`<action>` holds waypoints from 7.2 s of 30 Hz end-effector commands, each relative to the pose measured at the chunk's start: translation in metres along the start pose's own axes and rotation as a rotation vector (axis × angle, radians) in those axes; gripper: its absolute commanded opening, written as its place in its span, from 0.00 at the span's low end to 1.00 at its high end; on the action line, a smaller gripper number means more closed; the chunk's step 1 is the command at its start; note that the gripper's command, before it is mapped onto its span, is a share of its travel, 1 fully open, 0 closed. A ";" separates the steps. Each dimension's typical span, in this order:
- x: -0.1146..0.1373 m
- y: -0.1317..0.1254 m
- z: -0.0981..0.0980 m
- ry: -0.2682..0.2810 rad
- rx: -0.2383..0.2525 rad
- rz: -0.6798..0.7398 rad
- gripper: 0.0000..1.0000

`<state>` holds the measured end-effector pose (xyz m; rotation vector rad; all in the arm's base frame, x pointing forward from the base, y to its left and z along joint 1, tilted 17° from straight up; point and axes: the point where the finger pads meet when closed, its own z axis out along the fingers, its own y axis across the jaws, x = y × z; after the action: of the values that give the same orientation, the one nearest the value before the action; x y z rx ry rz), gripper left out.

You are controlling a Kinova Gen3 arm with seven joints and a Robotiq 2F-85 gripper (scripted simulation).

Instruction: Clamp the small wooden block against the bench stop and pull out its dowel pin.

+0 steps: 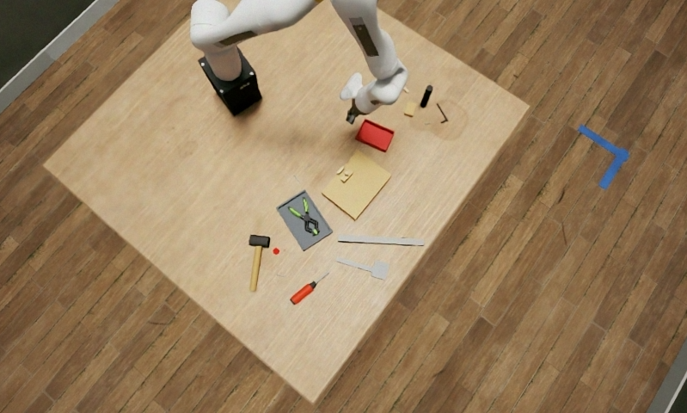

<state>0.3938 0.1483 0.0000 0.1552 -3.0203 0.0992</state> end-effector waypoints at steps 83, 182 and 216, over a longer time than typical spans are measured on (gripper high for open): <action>-0.074 -0.171 -0.045 -0.405 0.026 0.155 0.10; -0.084 -0.173 -0.020 -0.402 0.016 0.197 0.34; -0.090 -0.174 -0.007 -0.403 0.015 0.197 0.34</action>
<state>0.4982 -0.0161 0.0059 -0.1352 -3.4218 0.1260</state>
